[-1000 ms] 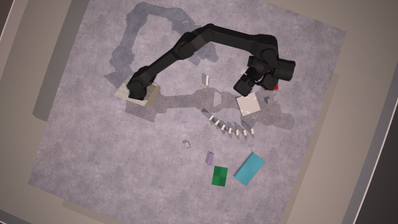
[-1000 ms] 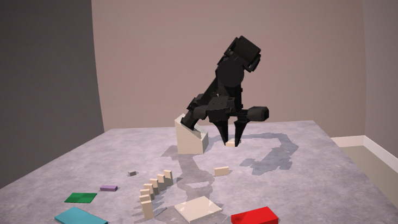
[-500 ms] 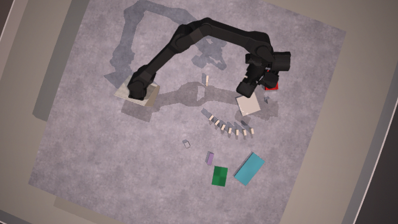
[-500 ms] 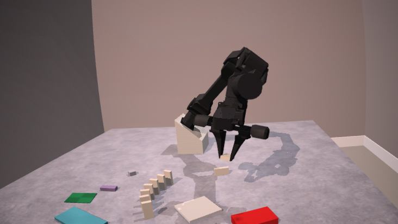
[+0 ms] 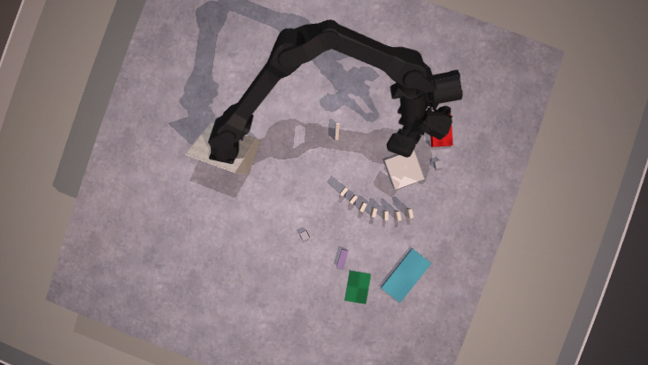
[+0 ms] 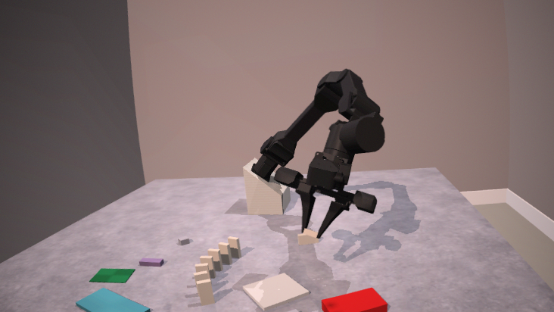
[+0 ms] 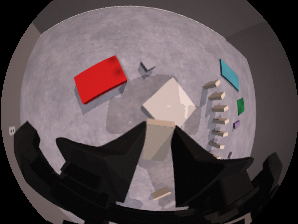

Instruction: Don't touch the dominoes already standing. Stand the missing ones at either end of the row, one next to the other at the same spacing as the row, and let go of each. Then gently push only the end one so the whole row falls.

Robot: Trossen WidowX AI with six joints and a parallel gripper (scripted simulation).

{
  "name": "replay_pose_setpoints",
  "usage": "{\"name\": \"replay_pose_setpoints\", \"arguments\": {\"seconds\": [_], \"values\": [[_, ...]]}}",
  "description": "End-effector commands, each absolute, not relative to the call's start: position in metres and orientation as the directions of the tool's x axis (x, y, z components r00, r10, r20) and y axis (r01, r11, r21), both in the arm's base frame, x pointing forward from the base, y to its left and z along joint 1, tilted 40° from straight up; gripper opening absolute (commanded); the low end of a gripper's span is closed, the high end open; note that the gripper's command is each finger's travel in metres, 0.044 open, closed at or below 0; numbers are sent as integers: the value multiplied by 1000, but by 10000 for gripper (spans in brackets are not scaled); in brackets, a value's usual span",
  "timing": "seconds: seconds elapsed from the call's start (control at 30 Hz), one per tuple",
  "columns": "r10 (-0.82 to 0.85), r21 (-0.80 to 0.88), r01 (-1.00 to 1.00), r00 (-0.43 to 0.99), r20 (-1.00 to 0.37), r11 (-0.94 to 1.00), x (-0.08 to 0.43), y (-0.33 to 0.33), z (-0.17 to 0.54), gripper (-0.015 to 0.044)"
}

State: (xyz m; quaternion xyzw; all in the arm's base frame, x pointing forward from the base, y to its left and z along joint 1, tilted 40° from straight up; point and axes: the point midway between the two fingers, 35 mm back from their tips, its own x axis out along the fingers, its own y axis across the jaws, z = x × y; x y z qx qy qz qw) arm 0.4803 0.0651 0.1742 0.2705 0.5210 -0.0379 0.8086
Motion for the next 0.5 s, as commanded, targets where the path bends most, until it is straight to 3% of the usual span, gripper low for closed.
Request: {"name": "replay_pose_setpoints", "arguments": {"seconds": [0.0, 0.47], "values": [[170, 376, 353, 494, -853, 857, 483, 67, 170, 107], [11, 344, 382, 656, -755, 858, 489, 75, 169, 107]]}}
